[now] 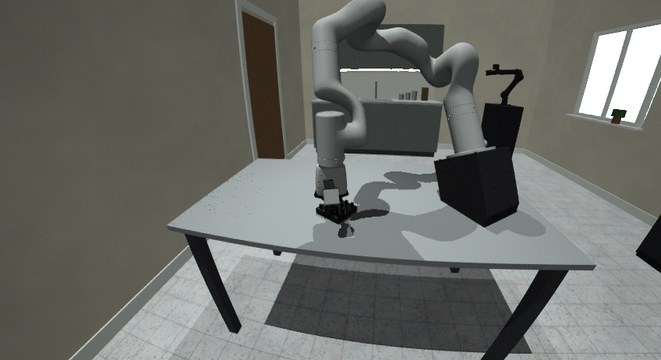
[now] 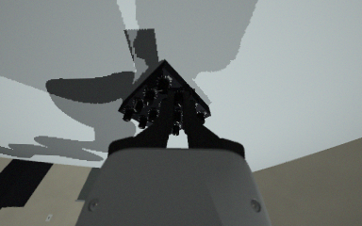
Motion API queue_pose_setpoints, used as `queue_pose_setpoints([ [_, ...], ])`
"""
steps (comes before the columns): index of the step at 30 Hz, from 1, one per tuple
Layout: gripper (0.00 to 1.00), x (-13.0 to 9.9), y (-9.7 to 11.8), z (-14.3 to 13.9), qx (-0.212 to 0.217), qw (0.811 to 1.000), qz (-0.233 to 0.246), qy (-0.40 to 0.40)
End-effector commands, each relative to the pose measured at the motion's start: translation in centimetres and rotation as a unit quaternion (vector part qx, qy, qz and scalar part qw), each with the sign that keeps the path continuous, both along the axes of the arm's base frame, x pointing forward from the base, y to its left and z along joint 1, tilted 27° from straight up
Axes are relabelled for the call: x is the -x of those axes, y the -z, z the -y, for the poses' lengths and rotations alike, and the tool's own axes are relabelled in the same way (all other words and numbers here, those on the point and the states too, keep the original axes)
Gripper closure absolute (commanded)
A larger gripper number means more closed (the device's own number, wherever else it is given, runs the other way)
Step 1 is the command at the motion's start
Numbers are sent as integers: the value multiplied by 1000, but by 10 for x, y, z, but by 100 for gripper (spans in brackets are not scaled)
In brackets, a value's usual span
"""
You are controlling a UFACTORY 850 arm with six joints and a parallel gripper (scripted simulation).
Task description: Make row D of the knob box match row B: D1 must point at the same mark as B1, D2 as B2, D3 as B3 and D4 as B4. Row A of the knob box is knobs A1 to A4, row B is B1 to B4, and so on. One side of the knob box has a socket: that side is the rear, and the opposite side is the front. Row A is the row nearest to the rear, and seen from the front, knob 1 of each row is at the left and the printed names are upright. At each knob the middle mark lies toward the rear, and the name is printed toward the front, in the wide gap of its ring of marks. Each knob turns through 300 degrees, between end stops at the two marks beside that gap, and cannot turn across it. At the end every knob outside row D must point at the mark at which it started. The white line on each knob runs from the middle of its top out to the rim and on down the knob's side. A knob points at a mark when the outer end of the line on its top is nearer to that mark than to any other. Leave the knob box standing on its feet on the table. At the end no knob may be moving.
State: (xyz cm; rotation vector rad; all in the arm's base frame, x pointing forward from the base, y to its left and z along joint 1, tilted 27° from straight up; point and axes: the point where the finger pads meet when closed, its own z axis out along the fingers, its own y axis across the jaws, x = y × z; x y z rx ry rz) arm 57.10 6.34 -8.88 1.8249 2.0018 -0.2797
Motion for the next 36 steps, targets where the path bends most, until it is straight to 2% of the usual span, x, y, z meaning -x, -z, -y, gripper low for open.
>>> queue_pose_setpoints([
  [1,92,-1,-1,-1,8,999,-25,-43],
  [9,92,-1,-1,-1,21,992,-57,-112],
  [21,92,-1,-1,-1,41,968,-109,-223],
  [36,92,-1,-1,-1,53,946,-139,-289],
])
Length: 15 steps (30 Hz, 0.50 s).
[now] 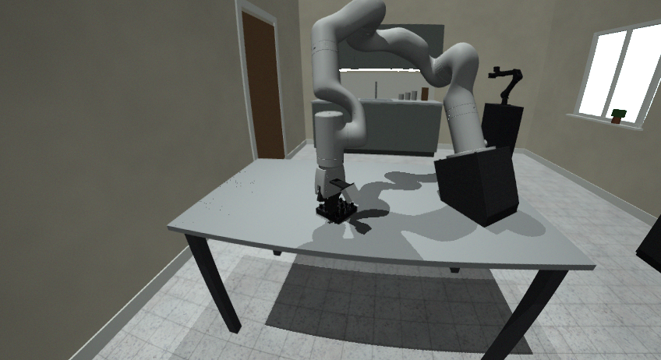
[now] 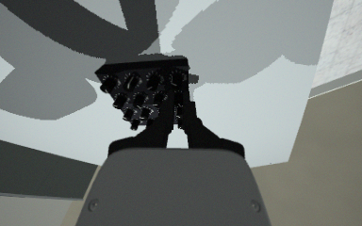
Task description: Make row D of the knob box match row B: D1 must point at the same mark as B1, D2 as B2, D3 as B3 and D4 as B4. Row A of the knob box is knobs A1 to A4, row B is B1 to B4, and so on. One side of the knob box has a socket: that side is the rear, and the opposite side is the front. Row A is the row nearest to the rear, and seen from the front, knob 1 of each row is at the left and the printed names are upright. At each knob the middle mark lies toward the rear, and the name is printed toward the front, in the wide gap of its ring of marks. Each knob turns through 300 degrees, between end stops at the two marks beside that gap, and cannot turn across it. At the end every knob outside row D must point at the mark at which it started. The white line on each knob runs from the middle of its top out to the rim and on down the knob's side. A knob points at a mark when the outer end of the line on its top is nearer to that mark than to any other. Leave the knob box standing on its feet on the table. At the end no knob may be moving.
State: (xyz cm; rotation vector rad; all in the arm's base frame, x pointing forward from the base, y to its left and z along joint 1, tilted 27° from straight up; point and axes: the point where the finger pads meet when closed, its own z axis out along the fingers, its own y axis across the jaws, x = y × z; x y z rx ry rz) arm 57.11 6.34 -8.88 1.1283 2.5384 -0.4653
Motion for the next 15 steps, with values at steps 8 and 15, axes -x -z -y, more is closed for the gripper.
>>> queue_pose_setpoints([
  [8,92,-1,-1,-1,4,1000,-10,-21],
  [15,92,-1,-1,-1,4,1000,-12,-24],
])
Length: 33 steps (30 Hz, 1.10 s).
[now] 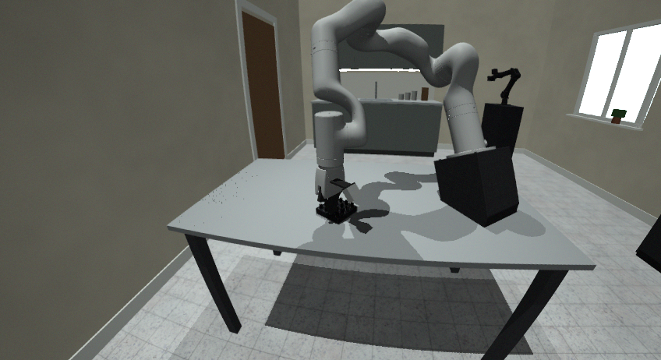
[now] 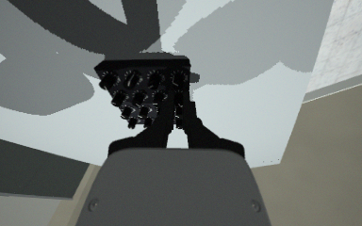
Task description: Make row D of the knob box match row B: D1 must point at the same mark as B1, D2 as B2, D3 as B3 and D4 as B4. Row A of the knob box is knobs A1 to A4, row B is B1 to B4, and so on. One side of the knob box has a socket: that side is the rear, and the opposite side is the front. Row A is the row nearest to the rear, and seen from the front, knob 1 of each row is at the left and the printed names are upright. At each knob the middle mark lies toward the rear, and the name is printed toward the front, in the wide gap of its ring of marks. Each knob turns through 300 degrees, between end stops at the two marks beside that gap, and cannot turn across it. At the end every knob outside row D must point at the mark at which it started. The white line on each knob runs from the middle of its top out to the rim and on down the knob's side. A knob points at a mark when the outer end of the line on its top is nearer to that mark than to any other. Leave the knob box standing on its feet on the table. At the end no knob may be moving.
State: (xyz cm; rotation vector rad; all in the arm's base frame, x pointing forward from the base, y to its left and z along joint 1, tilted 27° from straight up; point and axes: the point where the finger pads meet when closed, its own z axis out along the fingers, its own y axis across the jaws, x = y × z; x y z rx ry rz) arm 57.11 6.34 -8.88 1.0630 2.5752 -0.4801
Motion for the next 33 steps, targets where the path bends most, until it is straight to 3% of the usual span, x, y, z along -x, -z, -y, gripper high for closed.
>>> queue_pose_setpoints([
  [1,92,-1,-1,-1,0,1000,0,-1],
  [13,92,-1,-1,-1,0,1000,0,-1],
  [14,81,-1,-1,-1,0,1000,0,-1],
  [33,81,-1,-1,-1,0,1000,0,-1],
])
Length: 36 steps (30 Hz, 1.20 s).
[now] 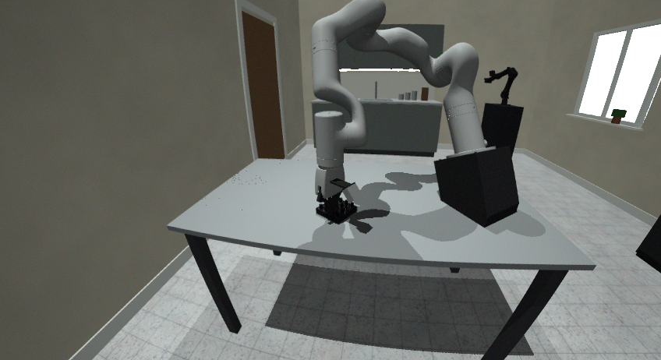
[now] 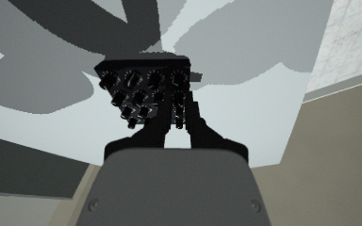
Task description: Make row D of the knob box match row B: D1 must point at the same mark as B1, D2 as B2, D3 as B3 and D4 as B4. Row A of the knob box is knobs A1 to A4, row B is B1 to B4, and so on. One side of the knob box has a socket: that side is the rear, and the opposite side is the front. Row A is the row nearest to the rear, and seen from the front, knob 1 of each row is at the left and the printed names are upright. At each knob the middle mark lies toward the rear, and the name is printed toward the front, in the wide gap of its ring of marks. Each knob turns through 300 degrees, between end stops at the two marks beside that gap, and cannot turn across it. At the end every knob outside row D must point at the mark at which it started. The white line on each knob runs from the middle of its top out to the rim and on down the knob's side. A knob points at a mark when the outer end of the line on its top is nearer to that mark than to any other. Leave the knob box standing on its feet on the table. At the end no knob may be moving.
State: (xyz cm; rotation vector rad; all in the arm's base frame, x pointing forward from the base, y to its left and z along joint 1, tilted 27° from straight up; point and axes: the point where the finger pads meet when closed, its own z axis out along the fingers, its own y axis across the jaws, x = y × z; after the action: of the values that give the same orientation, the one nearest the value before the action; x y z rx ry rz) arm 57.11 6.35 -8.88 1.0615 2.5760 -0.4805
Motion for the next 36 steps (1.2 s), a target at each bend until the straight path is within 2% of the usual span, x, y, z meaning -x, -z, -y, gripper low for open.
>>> queue_pose_setpoints([
  [1,81,-1,-1,-1,0,1000,1,0],
  [8,81,0,-4,-2,0,1000,1,0],
  [21,81,5,-31,-15,0,1000,1,0],
  [36,81,5,-33,-16,0,1000,1,0],
])
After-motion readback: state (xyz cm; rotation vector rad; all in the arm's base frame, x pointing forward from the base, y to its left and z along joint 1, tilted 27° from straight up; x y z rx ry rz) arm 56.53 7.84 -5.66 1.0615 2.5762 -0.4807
